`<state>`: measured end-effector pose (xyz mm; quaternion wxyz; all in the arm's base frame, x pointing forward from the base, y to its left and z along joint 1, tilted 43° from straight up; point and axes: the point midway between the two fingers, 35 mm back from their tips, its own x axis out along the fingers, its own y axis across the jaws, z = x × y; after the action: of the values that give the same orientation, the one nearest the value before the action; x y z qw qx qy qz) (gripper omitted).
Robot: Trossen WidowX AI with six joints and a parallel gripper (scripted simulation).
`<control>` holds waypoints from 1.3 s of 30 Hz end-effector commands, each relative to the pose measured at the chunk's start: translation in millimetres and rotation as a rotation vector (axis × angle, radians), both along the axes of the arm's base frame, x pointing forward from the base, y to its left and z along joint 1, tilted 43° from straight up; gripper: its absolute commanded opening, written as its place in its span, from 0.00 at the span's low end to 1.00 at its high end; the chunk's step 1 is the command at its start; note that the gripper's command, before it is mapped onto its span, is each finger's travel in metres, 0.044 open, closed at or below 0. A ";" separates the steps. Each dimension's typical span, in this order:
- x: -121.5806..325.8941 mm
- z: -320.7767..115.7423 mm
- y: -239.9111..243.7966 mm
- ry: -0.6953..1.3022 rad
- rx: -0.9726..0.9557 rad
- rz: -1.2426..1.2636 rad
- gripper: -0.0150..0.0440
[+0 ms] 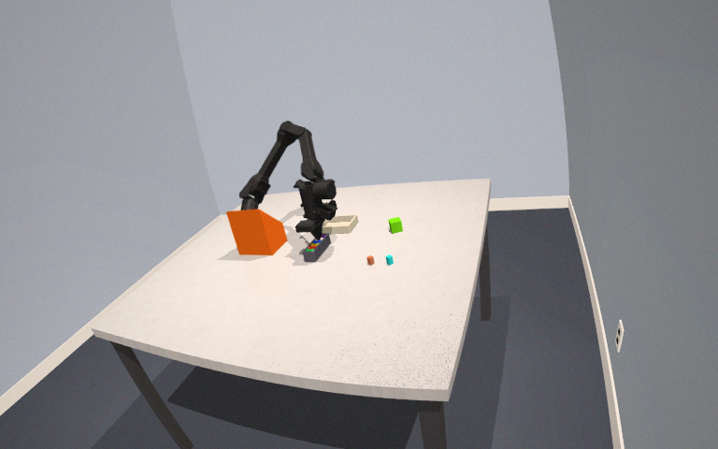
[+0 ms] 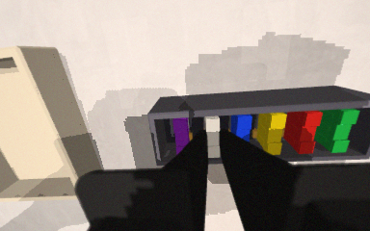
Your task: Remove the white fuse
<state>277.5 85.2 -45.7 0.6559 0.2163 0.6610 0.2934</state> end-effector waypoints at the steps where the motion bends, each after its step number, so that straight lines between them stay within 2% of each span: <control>1: 0.6 1.6 -1.4 -0.003 0.000 0.001 0.25; 39: 1.8 14.9 -14.1 0.000 0.001 -0.001 0.25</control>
<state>278.1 73.1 -32.1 0.6542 0.2202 0.6616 0.2930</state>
